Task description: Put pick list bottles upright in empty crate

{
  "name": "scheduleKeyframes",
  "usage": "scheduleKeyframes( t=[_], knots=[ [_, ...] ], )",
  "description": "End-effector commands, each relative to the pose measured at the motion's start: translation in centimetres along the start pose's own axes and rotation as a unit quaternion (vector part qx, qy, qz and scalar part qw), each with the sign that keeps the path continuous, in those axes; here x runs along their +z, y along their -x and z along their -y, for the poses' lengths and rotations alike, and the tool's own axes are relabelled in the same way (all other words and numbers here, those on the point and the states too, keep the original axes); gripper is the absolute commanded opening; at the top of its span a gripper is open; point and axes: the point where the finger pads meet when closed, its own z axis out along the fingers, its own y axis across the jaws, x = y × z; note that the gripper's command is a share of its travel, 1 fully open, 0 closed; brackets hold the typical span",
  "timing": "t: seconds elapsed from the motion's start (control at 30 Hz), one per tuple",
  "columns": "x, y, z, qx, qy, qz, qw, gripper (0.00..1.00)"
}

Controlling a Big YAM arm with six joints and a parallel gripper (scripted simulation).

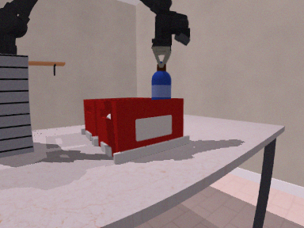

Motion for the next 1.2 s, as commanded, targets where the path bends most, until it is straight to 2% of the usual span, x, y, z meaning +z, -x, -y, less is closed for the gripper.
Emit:
scheduleKeyframes(
  t=[0.0,0.43,0.6,0.83,0.87,0.97,1.03,1.17],
  knots=[
    [-7.0,3.4,-0.8,-0.002,0.020,0.060,0.998,0.00],
    [-7.0,3.5,-0.8,-0.002,0.020,0.060,0.998,0.00],
    [-7.0,3.8,-0.8,-0.002,0.012,0.037,0.999,0.00],
    [-8.4,4.5,-1.1,-0.002,0.012,0.037,0.999,0.00],
    [-9.5,5.2,-1.2,-0.002,0.012,0.037,0.999,0.00],
    [-10.7,5.9,-1.4,-0.002,0.012,0.037,0.999,0.00],
    [-11.9,5.9,-1.5,-0.002,0.018,0.054,0.998,0.00],
    [-13.0,6.2,-1.5,-0.002,0.020,0.060,0.998,0.00]
  ],
)
